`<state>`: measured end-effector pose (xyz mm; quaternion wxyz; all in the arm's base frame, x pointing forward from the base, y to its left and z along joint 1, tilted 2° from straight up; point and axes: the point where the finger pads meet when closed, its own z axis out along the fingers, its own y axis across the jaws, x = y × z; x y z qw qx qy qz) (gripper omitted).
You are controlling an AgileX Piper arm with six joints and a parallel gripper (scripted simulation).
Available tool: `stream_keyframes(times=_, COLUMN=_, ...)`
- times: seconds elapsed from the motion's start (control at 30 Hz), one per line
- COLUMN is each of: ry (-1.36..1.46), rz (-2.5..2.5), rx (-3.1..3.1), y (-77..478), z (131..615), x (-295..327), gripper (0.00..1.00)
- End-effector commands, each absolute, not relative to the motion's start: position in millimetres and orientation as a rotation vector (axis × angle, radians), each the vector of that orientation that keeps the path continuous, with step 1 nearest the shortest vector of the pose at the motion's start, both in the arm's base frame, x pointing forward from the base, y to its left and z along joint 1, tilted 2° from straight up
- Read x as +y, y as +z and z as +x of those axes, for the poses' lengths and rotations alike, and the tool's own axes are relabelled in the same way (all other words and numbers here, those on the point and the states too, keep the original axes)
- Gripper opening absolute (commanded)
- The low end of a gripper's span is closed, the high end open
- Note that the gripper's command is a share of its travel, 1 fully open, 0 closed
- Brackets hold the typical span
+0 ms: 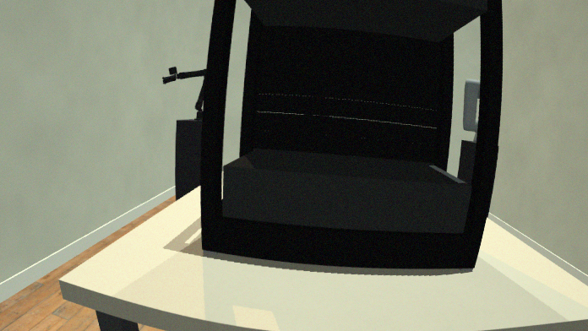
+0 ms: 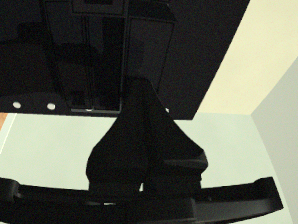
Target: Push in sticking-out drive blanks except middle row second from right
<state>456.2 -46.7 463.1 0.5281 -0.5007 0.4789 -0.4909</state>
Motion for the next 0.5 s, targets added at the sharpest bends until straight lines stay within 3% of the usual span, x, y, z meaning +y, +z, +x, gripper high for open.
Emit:
stream_keyframes(times=0.0, ry=-1.173, rz=-1.198, rx=1.144, y=462.9, z=457.2, x=-46.5, gripper=0.0)
stream_keyframes(times=0.47, ry=-1.173, rz=-1.197, rx=1.143, y=462.6, z=466.8, x=-45.8, gripper=0.0)
